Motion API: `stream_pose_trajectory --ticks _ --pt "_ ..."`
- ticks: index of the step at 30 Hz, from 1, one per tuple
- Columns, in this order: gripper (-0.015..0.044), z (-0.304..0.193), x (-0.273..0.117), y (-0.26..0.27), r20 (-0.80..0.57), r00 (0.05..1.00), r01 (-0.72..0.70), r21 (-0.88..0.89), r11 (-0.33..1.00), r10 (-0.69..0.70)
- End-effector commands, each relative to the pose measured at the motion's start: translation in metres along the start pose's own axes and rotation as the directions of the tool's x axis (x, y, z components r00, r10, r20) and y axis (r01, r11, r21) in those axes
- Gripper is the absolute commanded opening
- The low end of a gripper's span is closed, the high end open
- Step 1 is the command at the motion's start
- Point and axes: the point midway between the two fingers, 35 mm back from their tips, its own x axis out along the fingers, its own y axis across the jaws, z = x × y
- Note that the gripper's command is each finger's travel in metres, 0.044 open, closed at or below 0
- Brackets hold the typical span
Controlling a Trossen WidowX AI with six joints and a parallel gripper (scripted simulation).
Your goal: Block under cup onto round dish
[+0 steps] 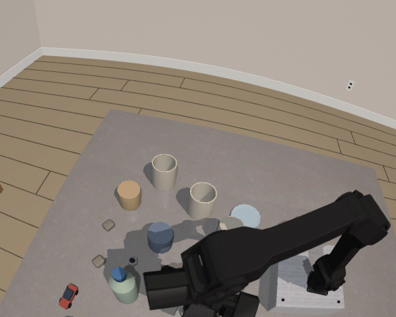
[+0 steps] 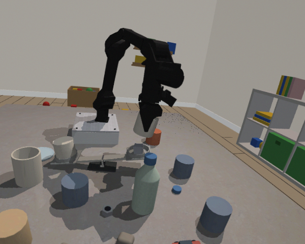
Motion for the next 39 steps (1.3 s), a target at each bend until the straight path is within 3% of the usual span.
stream_pose_trajectory --ticks 1,17,39 --pt "0.0 0.0 0.0 0.0 0.001 1.0 0.001 0.0 1.0 -0.001" --pt "0.0 0.003 0.002 0.002 0.001 1.0 0.001 -0.003 1.0 -0.001" --pt "0.0 0.083 0.079 0.107 0.01 1.0 -0.006 -0.003 1.0 0.006"
